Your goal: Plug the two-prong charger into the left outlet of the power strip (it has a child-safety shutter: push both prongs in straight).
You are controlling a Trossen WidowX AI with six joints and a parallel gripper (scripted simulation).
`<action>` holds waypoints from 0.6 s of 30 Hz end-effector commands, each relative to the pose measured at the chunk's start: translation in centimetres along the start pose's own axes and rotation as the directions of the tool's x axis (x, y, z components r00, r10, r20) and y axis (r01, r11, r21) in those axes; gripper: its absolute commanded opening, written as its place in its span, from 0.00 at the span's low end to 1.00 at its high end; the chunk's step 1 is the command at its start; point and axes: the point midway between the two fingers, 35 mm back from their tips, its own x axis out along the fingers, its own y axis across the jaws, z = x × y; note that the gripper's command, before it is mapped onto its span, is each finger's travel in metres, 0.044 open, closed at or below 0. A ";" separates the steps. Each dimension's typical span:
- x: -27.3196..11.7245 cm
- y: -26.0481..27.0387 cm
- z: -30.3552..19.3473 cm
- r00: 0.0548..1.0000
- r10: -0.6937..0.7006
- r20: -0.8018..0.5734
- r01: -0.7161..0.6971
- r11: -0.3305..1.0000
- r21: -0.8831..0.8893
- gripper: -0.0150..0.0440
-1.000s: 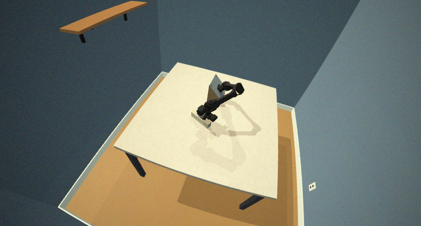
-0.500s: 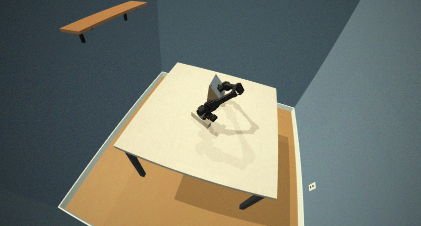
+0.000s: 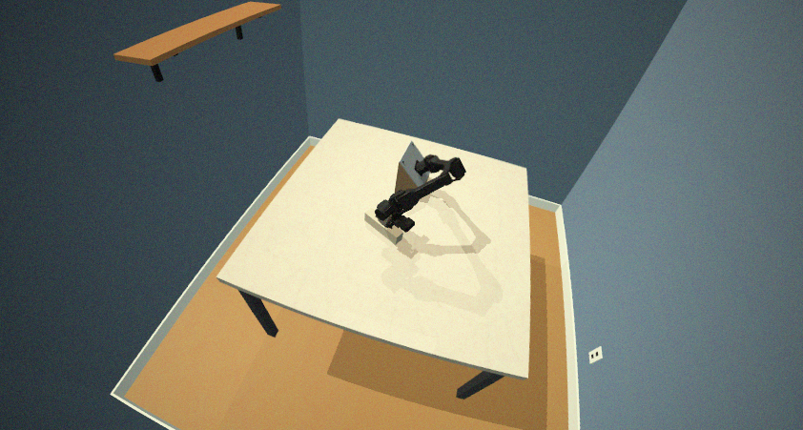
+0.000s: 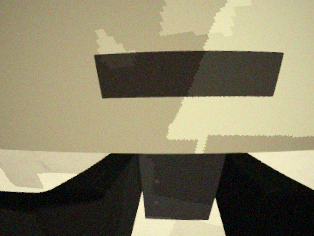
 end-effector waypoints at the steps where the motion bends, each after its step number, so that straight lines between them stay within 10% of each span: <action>1: -0.6 0.2 1.1 0.999 -0.002 0.039 0.003 1.000 -0.026 0.25; 18: -0.4 0.2 0.9 0.999 -0.002 0.039 0.003 1.000 -0.026 0.25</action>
